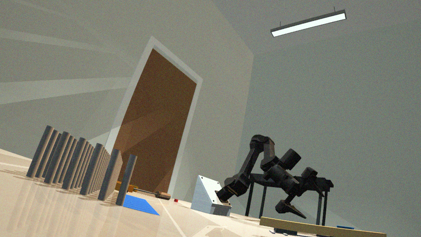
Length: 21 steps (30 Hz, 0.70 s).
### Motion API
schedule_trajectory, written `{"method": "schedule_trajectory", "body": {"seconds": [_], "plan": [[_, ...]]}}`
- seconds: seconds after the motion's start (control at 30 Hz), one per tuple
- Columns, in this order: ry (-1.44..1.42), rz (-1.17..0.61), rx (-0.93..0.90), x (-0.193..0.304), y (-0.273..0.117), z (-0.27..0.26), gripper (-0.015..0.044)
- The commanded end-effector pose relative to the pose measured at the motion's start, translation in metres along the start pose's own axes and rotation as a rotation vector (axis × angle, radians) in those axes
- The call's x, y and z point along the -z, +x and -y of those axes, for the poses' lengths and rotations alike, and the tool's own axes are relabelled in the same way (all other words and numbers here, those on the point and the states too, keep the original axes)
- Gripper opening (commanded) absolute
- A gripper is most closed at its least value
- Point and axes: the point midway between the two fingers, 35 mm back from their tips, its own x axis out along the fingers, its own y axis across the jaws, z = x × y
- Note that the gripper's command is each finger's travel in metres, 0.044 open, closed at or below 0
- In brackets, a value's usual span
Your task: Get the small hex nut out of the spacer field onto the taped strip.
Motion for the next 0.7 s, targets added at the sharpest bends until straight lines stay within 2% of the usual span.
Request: {"method": "schedule_trajectory", "body": {"seconds": [0.0,0.2,0.37,0.67], "plan": [[0.099,-0.196,-0.009,0.052,-0.007,0.001,0.044],[0.331,-0.429,0.008,0.115,-0.023,-0.009,0.044],[0.574,-0.653,0.064,0.174,-0.051,-0.023,0.044],[1.064,-1.117,0.326,0.275,-0.15,-0.066,0.044]]}}
